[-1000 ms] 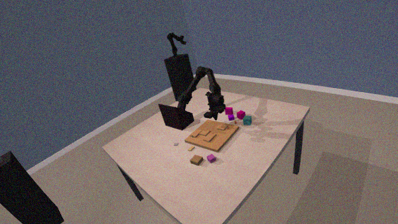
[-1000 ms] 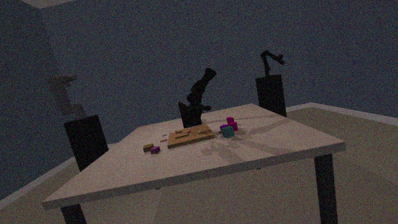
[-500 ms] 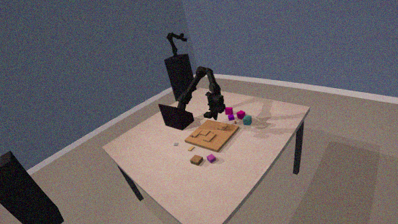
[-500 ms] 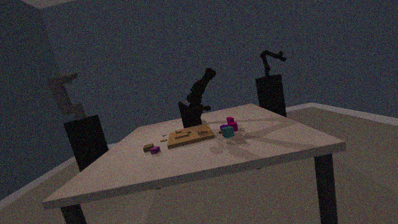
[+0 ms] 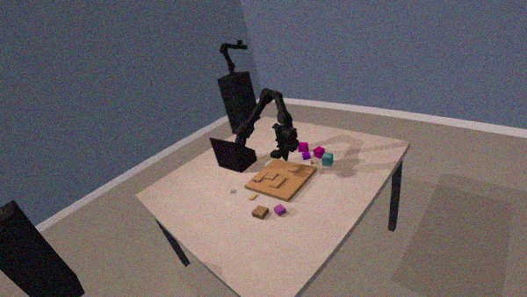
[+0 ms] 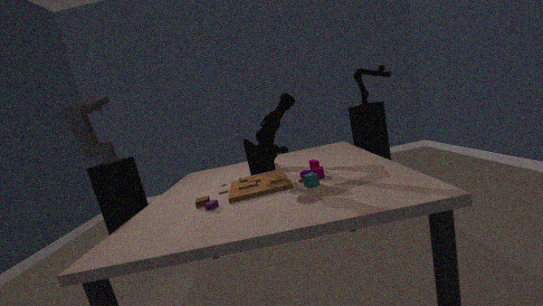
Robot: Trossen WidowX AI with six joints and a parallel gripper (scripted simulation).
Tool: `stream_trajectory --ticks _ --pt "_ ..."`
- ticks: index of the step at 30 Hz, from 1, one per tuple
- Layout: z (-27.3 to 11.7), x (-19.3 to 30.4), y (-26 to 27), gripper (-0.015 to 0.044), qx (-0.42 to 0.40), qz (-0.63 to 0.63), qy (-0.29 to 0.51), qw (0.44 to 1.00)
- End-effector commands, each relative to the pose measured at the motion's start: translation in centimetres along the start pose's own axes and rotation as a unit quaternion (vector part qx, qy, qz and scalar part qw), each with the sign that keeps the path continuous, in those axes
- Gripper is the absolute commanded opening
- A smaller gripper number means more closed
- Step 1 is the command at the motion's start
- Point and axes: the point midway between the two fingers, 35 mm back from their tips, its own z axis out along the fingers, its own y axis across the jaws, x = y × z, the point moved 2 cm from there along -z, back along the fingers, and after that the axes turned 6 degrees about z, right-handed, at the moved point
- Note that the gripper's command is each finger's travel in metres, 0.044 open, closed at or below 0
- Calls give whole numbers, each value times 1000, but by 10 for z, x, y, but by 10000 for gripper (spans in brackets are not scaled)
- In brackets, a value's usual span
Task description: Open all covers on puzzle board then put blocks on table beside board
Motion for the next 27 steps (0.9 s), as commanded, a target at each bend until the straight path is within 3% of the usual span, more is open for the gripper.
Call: stream_trajectory --ticks 1,27 --pt "3 0 0 0 -2 2 -1 1000" --pt "29 -1 0 0 -2 2 -1 1000"
